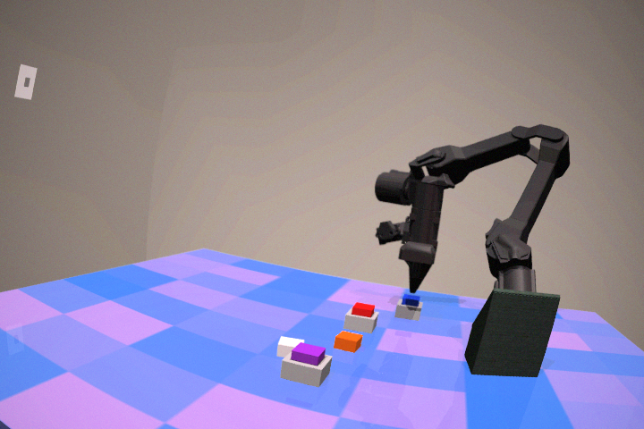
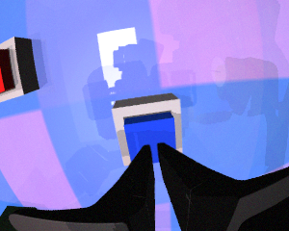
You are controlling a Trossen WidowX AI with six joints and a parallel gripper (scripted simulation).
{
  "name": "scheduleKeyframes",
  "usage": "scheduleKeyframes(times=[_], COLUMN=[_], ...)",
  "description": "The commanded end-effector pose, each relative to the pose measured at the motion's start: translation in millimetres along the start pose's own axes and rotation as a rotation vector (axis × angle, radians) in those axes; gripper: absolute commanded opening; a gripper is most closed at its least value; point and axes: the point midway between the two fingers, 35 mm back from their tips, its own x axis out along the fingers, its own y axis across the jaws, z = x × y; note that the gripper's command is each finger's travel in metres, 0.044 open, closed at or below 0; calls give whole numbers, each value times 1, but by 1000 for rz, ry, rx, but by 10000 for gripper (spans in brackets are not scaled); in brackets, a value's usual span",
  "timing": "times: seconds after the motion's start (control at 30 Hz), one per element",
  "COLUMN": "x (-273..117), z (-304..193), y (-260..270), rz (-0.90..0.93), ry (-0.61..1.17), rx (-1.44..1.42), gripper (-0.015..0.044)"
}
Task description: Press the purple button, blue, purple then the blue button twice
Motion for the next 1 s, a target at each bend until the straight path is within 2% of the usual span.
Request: scheduleKeyframes(times=[0.0, 0.83, 0.97], x=[8, 17, -9], z=[0, 0, 0], y=[1, 0, 1], rz=[3, 1, 3], ry=[-2, -3, -2], rx=[-5, -6, -4], gripper=[20, 20, 20])
